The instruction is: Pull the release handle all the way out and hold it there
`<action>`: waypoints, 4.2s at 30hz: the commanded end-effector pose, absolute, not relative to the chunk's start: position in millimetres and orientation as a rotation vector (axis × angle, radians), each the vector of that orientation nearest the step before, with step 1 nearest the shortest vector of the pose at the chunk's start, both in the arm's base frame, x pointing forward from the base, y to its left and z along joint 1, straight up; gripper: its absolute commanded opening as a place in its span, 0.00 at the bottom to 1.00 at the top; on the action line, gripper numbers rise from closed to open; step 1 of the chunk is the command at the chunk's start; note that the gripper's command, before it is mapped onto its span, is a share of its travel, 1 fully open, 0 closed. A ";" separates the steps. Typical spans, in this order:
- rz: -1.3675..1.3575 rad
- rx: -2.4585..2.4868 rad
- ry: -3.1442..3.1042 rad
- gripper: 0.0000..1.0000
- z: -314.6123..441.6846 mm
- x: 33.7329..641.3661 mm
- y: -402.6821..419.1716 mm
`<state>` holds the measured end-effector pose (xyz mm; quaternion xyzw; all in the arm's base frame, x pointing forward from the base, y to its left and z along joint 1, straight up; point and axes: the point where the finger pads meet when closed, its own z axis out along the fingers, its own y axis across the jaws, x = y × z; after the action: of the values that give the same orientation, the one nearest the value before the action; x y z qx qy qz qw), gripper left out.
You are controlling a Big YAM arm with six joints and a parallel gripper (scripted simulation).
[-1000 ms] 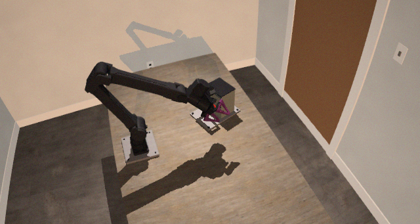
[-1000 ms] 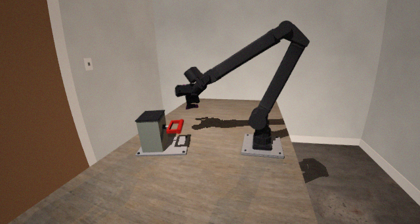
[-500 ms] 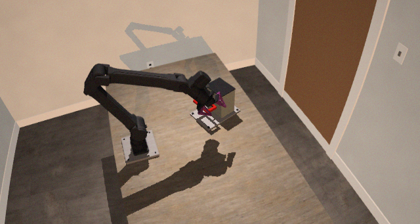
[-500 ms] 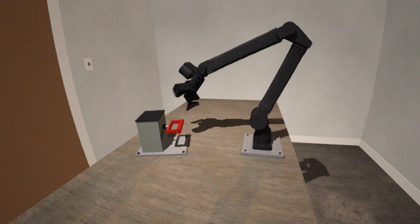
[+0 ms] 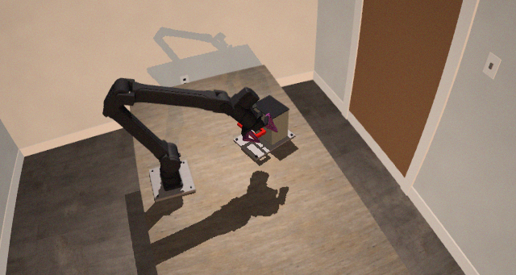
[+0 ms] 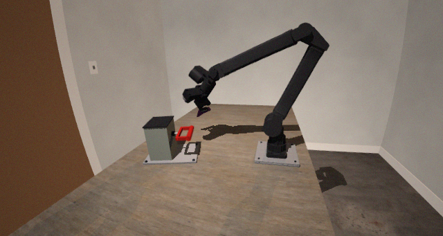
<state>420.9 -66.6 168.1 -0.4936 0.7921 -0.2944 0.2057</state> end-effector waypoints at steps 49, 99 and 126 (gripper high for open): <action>-0.304 -2.240 1.948 1.00 196.3 413.0 39.0; -0.066 -2.528 1.793 0.00 193.0 402.6 77.0; -0.066 -2.528 1.793 0.00 193.0 402.6 77.0</action>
<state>381.0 71.1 165.6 -0.8130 0.5822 0.0025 -0.0074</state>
